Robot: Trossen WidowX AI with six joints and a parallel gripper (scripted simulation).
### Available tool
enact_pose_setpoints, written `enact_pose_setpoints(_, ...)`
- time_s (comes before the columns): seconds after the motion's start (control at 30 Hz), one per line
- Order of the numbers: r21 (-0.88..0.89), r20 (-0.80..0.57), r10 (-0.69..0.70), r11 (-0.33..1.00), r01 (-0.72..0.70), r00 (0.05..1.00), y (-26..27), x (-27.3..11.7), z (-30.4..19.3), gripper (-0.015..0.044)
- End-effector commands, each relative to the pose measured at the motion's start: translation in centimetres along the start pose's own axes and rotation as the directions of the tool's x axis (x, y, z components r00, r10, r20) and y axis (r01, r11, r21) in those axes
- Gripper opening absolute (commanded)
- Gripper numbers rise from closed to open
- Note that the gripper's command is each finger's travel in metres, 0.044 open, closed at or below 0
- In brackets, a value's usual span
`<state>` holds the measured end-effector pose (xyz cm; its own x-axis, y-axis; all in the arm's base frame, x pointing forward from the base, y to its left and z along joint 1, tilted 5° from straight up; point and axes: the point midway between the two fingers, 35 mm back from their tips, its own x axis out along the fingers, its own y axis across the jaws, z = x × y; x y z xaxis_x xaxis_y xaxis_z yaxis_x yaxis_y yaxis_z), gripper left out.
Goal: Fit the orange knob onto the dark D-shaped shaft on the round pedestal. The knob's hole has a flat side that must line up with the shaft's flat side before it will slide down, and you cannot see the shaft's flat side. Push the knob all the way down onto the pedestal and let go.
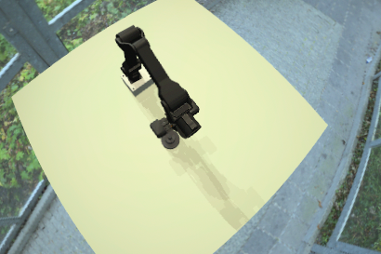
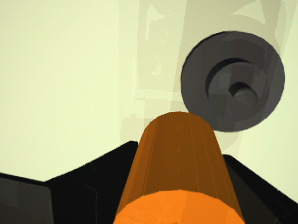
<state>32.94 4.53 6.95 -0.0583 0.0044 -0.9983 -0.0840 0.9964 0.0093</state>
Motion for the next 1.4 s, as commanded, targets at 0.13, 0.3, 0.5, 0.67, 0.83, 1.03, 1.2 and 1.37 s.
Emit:
enact_pose_setpoints(0.13, -0.015, 0.009, -0.007, 1.000, 0.007, 1.000, -2.0, 0.5, 1.1, 0.0000)
enact_pose_setpoints(0.3, -0.025, 0.008, -0.010, 1.000, 0.010, 1.000, -3.4, 1.1, 1.7, 0.0000)
enact_pose_setpoints(0.5, -0.029, 0.008, -0.011, 1.000, 0.011, 1.000, -4.1, 1.5, 2.0, 0.0000)
enact_pose_setpoints(0.67, -0.029, 0.008, -0.011, 1.000, 0.011, 1.000, -4.1, 2.7, 2.0, 0.0000)
enact_pose_setpoints(0.83, -0.029, 0.008, -0.011, 1.000, 0.011, 1.000, -4.1, 3.9, 2.0, 0.0000)
enact_pose_setpoints(1.03, -0.026, 0.008, -0.011, 1.000, 0.011, 1.000, -4.2, 3.5, 2.1, 0.0000)
enact_pose_setpoints(1.2, -0.026, 0.008, -0.011, 1.000, 0.011, 1.000, -4.2, 3.9, 2.0, 0.0000)
enact_pose_setpoints(1.37, -0.026, 0.008, -0.011, 1.000, 0.011, 1.000, -4.2, 3.9, 1.9, 0.0000)
